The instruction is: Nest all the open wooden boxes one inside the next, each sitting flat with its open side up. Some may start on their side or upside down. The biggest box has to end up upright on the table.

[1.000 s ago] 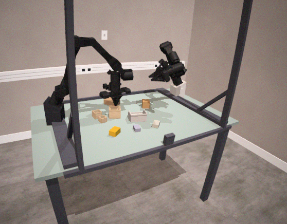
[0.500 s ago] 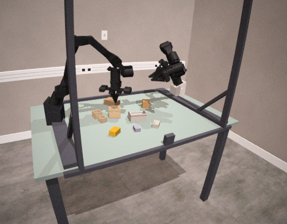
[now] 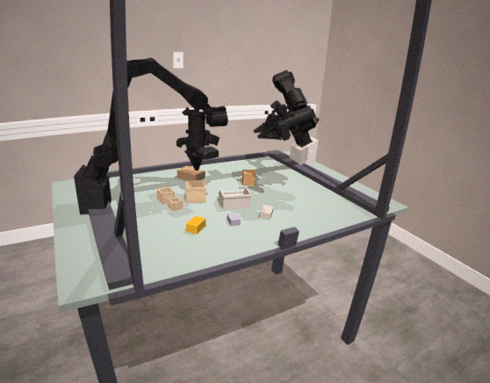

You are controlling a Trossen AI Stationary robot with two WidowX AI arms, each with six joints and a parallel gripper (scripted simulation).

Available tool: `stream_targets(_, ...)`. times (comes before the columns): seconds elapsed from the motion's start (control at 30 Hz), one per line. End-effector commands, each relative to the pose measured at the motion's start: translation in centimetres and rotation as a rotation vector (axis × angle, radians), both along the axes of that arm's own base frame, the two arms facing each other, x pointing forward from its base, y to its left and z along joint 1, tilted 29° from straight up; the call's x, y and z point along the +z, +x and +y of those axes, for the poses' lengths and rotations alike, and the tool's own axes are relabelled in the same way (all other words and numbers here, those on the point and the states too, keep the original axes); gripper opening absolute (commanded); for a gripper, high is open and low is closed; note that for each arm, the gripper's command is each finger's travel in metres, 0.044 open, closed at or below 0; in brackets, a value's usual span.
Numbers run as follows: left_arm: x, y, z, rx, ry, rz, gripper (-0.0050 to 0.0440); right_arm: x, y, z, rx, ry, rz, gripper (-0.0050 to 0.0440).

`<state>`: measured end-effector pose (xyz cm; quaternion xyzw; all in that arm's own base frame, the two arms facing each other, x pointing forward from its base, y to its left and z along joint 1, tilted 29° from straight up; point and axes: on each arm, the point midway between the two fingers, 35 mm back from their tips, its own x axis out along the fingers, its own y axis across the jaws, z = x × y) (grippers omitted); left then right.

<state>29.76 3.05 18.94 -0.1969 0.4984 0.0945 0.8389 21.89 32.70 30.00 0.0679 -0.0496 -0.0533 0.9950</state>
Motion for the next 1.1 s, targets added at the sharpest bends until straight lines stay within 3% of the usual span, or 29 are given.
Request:
stream_targets(0.0,1.5,-0.3,0.1,-0.189,0.1,-0.038,-0.005,0.8,-0.1,-0.1,0.0,0.023,-0.006,0.04)
stream_targets(0.17,1.8,-0.5,0.1,-0.364,0.2,-0.043,-0.005,0.8,-0.1,-0.1,0.0,0.023,-0.006,0.04)
stream_targets(0.53,1.0,-0.9,0.0,-0.36,0.192,-0.027,-0.005,1.5,0.5,-0.4,0.0,0.02,-0.02,0.04)
stream_targets(0.77,0.3,-1.5,0.0,-0.328,0.176,-0.027,-0.005,3.7,3.2,-1.6,0.012,-0.04,-0.075,0.04)
stream_targets(1.07,-0.4,-2.1,0.0,-0.308,0.164,-0.025,-0.005,4.6,5.3,-2.6,0.035,-0.118,-0.086,0.04)
